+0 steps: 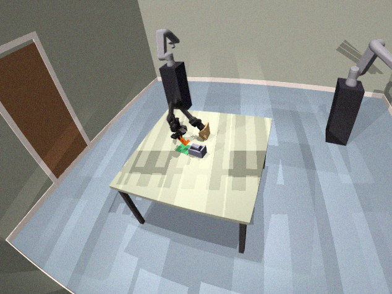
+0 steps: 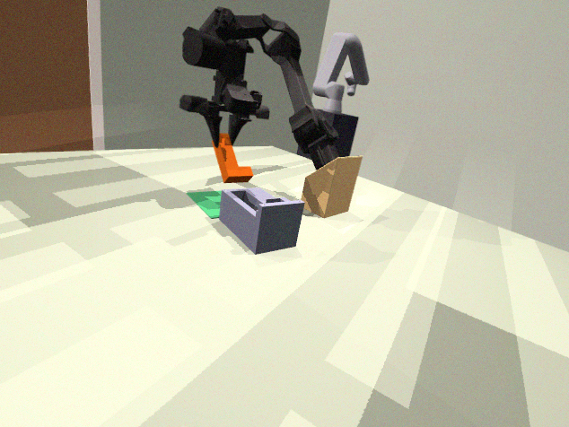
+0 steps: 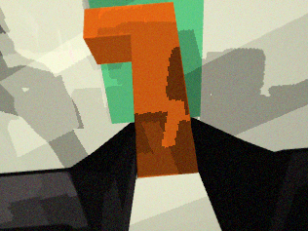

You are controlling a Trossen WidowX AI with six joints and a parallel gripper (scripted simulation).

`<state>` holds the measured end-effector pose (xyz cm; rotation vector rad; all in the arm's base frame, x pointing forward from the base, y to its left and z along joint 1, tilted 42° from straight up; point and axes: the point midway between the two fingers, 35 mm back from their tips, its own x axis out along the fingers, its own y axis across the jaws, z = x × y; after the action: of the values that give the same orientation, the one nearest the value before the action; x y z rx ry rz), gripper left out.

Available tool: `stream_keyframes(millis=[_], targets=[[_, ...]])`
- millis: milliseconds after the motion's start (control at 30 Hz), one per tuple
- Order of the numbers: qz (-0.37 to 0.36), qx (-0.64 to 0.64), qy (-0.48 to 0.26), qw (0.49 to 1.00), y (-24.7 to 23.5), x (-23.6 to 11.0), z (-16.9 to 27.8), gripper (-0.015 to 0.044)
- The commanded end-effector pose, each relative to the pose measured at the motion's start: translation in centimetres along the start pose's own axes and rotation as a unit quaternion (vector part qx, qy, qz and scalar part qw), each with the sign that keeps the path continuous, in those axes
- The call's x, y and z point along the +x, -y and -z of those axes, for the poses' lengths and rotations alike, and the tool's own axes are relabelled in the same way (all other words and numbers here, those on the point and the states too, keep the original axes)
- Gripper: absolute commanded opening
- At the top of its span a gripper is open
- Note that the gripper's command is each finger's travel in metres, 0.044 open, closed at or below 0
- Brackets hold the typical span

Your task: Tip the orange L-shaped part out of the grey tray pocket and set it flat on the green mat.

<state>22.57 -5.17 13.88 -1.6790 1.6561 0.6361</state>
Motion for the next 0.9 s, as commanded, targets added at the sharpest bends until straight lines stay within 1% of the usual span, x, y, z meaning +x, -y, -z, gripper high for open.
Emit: stream_keyframes(millis=[0,867], targets=[[0.001,-0.002,-0.002,1.0,-0.1,0.7,0.1,0.0],[0.001,-0.001,-0.003,1.0,-0.1,4.7,0.1,0.0]])
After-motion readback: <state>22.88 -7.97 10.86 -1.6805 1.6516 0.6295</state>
